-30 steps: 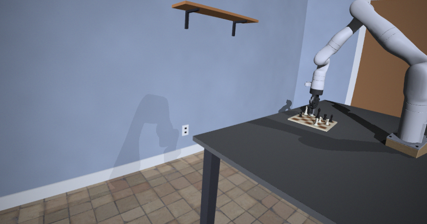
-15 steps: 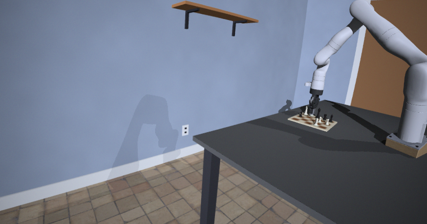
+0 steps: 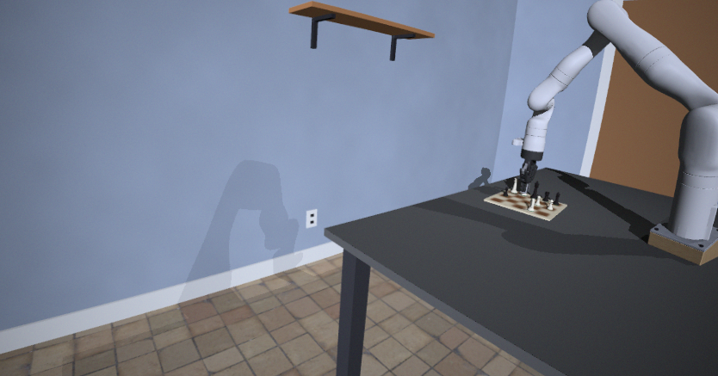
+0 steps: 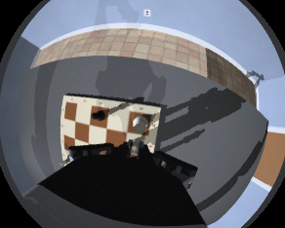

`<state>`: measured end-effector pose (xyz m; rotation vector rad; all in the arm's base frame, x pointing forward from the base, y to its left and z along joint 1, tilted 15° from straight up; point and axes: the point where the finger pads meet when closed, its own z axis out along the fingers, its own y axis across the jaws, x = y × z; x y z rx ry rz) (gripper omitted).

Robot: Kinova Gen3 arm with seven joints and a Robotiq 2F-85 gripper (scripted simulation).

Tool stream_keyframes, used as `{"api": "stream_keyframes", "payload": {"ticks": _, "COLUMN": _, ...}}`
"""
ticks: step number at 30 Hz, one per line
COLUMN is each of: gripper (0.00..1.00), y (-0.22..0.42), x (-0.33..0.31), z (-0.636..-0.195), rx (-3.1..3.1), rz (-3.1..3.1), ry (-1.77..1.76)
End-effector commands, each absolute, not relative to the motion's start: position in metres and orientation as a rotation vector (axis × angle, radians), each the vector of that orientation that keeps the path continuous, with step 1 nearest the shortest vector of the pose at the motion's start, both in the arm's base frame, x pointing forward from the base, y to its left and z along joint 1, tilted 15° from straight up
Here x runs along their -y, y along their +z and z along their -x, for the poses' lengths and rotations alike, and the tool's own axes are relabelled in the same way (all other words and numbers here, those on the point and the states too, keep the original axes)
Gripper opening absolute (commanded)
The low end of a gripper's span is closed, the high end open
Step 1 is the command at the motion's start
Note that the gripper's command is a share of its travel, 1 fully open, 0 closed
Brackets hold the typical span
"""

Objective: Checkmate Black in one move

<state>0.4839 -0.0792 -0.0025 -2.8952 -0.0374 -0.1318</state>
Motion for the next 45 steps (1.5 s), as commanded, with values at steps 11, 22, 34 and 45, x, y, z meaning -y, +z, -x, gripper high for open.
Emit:
{"api": "stream_keyframes", "payload": {"ticks": 11, "gripper": 0.0, "y": -0.0021, "x": 0.0794, "z": -0.4844, "rx": 0.037, "rz": 2.896, "ry": -0.134}}
{"api": "stream_keyframes", "payload": {"ticks": 22, "gripper": 0.0, "y": -0.0021, "x": 0.0794, "z": -0.4844, "rx": 0.037, "rz": 2.896, "ry": -0.134}}
{"api": "stream_keyframes", "payload": {"ticks": 34, "gripper": 0.0, "y": -0.0021, "x": 0.0794, "z": -0.4844, "rx": 0.037, "rz": 2.896, "ry": -0.134}}
{"api": "stream_keyframes", "payload": {"ticks": 45, "gripper": 0.22, "y": -0.0021, "x": 0.0794, "z": -0.4844, "rx": 0.037, "rz": 2.896, "ry": -0.134}}
